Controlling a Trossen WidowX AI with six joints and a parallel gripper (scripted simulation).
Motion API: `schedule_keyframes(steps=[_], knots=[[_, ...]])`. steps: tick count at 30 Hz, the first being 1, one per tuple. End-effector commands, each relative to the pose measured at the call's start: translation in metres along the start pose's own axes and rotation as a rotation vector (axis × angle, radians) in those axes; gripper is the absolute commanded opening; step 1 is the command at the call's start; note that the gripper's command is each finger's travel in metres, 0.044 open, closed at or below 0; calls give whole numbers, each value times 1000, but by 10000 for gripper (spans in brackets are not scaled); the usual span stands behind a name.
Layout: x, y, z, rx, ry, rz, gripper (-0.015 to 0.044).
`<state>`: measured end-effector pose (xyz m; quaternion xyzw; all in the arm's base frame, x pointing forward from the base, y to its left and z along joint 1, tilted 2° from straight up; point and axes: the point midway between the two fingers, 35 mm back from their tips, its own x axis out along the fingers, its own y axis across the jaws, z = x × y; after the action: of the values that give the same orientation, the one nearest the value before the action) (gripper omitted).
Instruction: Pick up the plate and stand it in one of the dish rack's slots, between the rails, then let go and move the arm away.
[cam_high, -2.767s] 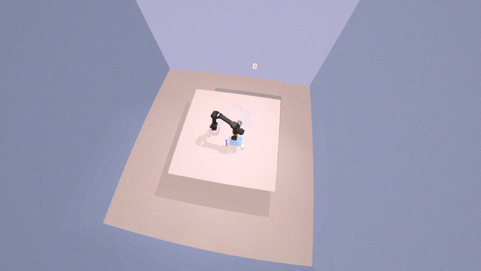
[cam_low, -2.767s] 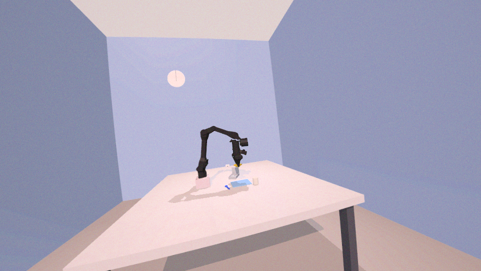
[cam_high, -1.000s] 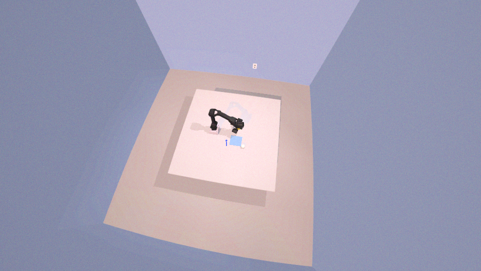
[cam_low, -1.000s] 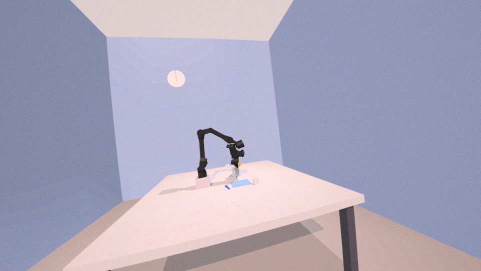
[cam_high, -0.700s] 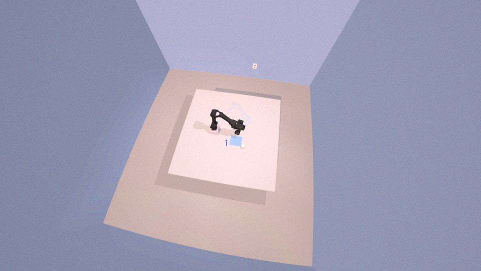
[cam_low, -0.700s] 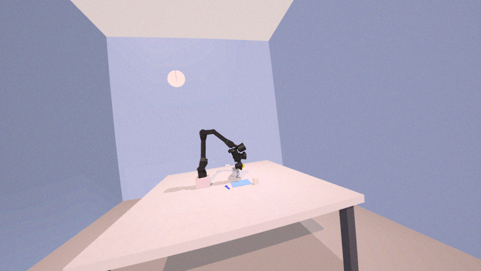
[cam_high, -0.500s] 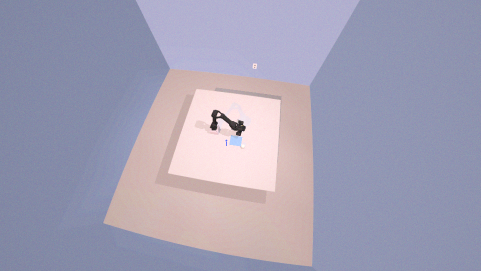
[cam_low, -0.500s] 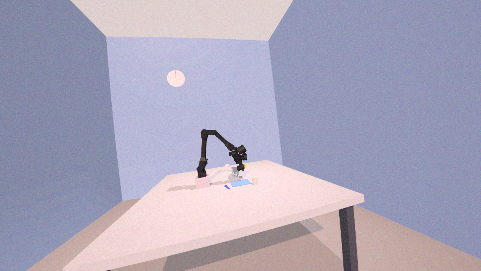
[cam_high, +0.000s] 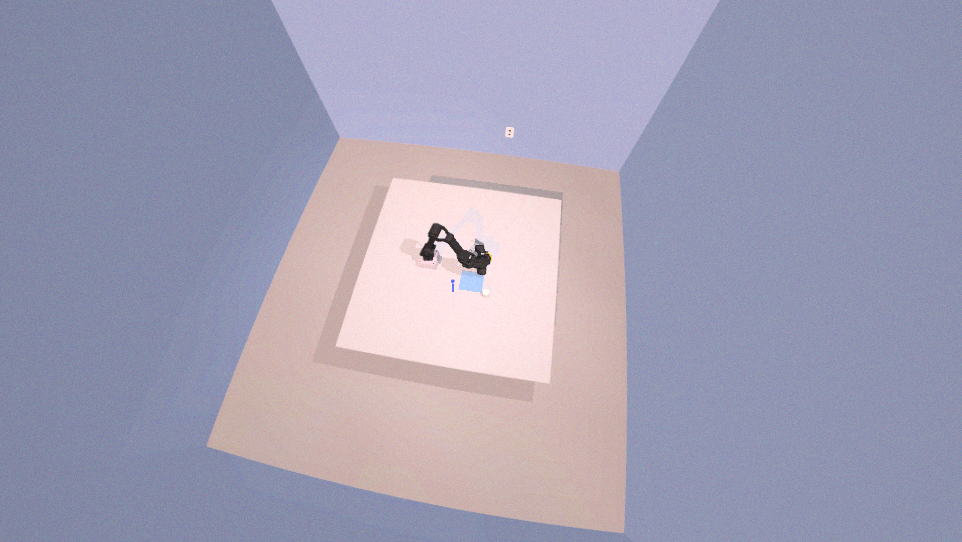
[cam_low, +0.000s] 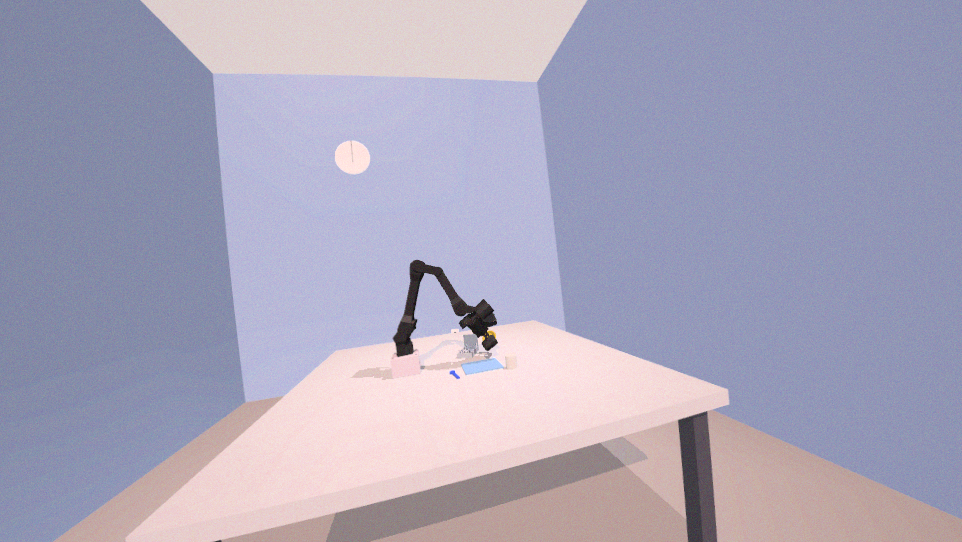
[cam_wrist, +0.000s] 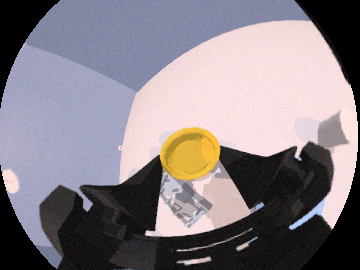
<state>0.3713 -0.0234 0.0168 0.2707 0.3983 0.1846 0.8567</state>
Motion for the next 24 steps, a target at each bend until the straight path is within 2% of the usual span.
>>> schedule_keyframes(steps=[1, 24], knots=[[2, -2, -5, -67, -43, 59, 0], [-17, 4, -38, -497, -293, 318, 0]])
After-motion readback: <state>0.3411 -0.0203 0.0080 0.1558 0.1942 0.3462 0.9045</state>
